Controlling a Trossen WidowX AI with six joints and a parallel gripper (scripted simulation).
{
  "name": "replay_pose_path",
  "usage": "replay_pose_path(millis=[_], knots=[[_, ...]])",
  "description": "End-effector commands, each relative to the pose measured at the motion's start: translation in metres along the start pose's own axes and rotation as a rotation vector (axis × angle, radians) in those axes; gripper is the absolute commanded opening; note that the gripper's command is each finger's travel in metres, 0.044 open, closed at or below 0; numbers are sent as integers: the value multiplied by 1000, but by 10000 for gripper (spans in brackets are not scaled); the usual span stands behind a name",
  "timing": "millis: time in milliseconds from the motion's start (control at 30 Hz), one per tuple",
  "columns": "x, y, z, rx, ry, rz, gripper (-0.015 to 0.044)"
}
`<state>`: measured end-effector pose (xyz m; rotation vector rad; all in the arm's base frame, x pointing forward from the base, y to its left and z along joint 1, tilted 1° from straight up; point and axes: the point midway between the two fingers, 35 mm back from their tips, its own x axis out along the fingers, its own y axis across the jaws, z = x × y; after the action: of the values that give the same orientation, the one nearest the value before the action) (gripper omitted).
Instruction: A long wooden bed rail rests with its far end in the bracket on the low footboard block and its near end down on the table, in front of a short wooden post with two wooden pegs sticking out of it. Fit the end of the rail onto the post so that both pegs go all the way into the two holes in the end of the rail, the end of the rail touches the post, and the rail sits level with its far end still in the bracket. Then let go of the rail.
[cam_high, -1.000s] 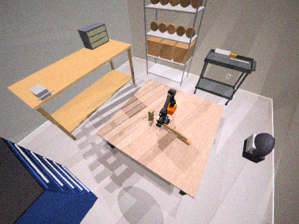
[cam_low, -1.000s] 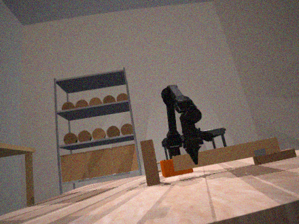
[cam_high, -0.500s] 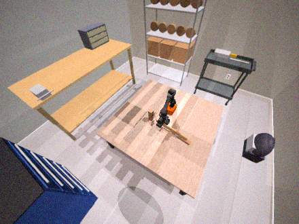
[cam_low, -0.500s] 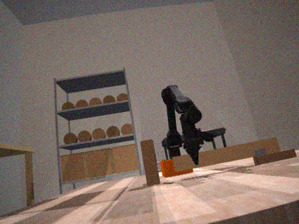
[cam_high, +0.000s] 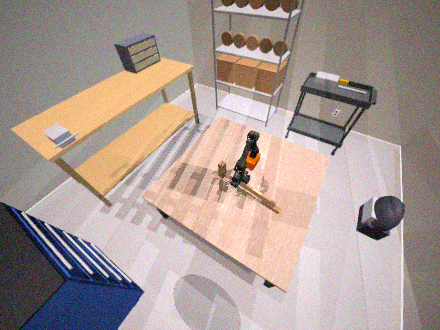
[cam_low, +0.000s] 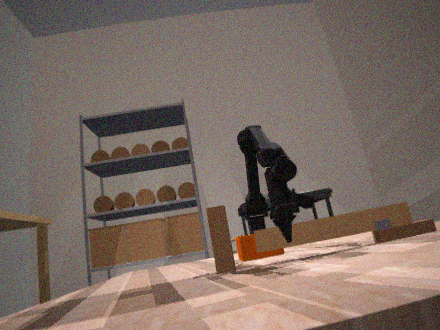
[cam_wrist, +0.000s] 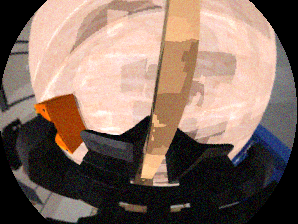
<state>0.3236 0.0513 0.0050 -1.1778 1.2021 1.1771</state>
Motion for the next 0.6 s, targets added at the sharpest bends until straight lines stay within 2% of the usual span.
replay_pose_path(millis=[0, 567], knots=[[-1, 0, 1, 3, -4, -4, 0], [0, 1, 1, 3, -4, -3, 0]])
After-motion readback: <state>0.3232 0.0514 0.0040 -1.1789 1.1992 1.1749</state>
